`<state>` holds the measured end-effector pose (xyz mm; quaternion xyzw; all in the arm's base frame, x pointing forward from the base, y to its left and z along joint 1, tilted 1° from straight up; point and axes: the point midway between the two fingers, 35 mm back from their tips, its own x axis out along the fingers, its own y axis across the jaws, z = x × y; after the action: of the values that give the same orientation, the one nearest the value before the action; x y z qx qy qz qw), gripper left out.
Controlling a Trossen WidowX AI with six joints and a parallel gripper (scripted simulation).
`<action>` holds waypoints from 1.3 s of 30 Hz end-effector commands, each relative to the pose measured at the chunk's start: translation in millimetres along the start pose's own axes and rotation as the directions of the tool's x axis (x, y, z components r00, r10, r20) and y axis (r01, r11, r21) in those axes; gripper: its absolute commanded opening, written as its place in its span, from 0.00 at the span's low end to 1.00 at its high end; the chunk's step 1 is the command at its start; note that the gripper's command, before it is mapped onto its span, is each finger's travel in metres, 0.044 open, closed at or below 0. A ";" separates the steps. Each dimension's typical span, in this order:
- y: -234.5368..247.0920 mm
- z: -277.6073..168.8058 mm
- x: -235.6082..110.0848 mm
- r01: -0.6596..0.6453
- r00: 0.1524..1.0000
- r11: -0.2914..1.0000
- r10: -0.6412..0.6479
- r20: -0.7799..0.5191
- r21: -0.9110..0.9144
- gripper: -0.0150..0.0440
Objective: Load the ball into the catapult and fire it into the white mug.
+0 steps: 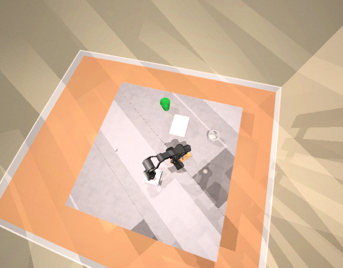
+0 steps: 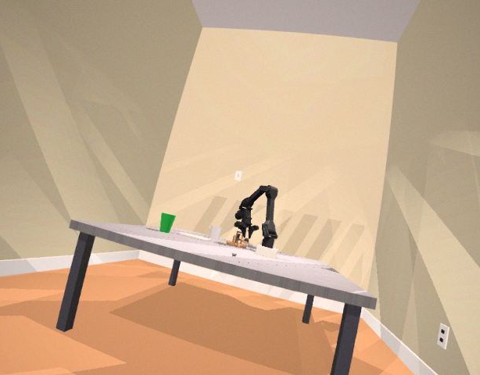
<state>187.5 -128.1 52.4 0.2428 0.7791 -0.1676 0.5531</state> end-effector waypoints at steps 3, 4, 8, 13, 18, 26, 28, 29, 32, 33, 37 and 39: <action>0.2 -17.3 -61.7 0.001 0.997 1.000 -0.002 0.079 0.002 0.88; 0.4 -25.8 -78.9 0.002 0.995 1.000 -0.002 0.101 0.002 0.92; 0.5 -40.6 -102.5 0.002 0.991 1.000 -0.002 0.132 0.003 1.00; 0.2 12.2 -103.1 0.001 0.974 1.000 -0.001 0.226 0.002 1.00; -0.6 64.4 -139.2 0.000 0.921 1.000 -0.002 0.390 0.004 1.00; -2.1 139.5 -202.8 -0.002 0.780 1.000 -0.004 0.625 0.009 1.00; -2.5 156.3 -219.6 -0.002 0.736 1.000 -0.005 0.677 0.009 1.00; -2.7 164.3 -228.0 -0.003 0.712 1.000 -0.005 0.702 0.010 1.00; -3.4 187.0 -253.6 -0.004 0.636 1.000 -0.006 0.772 0.011 1.00; -3.6 194.0 -262.2 -0.004 0.609 1.000 -0.006 0.793 0.011 1.00; -4.4 215.3 -290.6 -0.006 0.516 1.000 -0.007 0.856 0.012 1.00; -6.2 216.1 -291.9 -0.007 0.512 1.000 -0.010 0.859 0.015 1.00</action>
<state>419.8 -293.5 245.7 0.1361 0.4294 -0.2662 0.8522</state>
